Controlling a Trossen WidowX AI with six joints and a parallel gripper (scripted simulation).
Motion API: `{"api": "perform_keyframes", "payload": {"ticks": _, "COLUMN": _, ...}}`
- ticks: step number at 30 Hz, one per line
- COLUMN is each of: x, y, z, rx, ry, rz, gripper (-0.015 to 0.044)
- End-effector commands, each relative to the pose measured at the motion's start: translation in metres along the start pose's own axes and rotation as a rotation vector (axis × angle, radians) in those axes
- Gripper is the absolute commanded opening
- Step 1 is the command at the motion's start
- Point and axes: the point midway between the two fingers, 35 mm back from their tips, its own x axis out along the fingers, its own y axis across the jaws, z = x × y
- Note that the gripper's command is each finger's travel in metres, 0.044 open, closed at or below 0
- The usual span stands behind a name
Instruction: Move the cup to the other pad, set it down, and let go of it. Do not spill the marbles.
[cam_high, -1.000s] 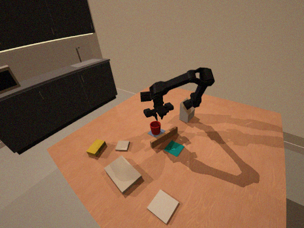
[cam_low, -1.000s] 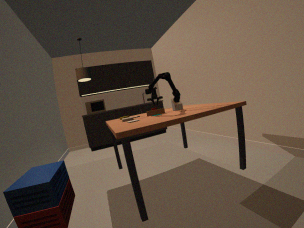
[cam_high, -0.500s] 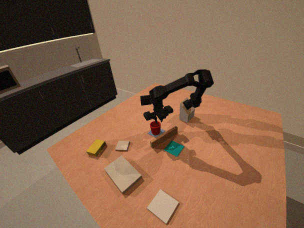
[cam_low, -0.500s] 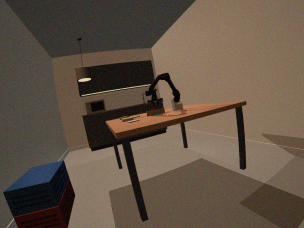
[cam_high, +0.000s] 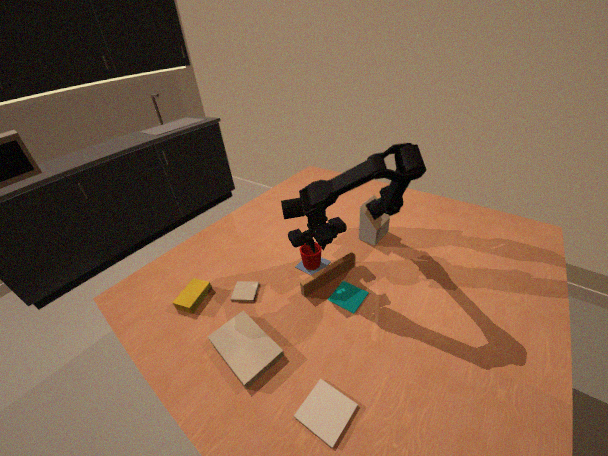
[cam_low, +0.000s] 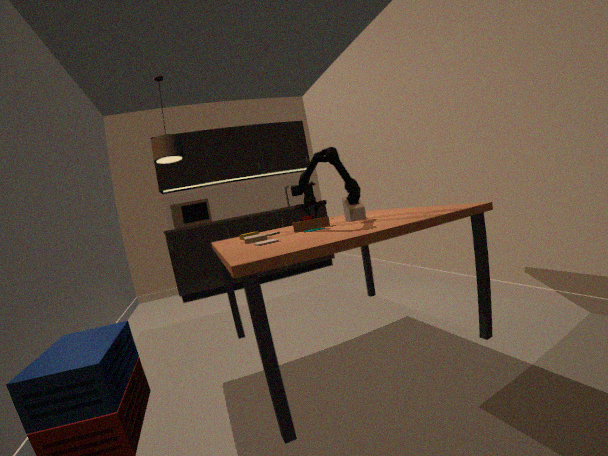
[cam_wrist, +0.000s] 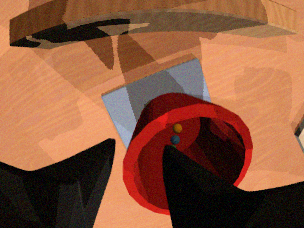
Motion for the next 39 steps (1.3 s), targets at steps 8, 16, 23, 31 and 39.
{"api": "perform_keyframes", "payload": {"ticks": 8, "x": 0.019, "y": 0.003, "z": 0.000, "rx": 0.006, "ry": -0.006, "rz": 0.007, "gripper": 0.0148}}
{"api": "perform_keyframes", "payload": {"ticks": 16, "x": 0.018, "y": 0.003, "z": 0.000, "rx": 0.002, "ry": -0.002, "rz": 0.006, "gripper": 0.0095}}
{"api": "perform_keyframes", "payload": {"ticks": 23, "x": 0.018, "y": 0.003, "z": 0.000, "rx": 0.002, "ry": -0.002, "rz": 0.006, "gripper": 0.0049}}
{"api": "perform_keyframes", "payload": {"ticks": 31, "x": 0.018, "y": 0.003, "z": 0.000, "rx": 0.002, "ry": -0.002, "rz": 0.006, "gripper": 0.0000}}
{"api": "perform_keyframes", "payload": {"ticks": 39, "x": 0.001, "y": 0.000, "z": 0.000, "rx": 0.003, "ry": -0.001, "rz": 0.005, "gripper": 0.0000}}
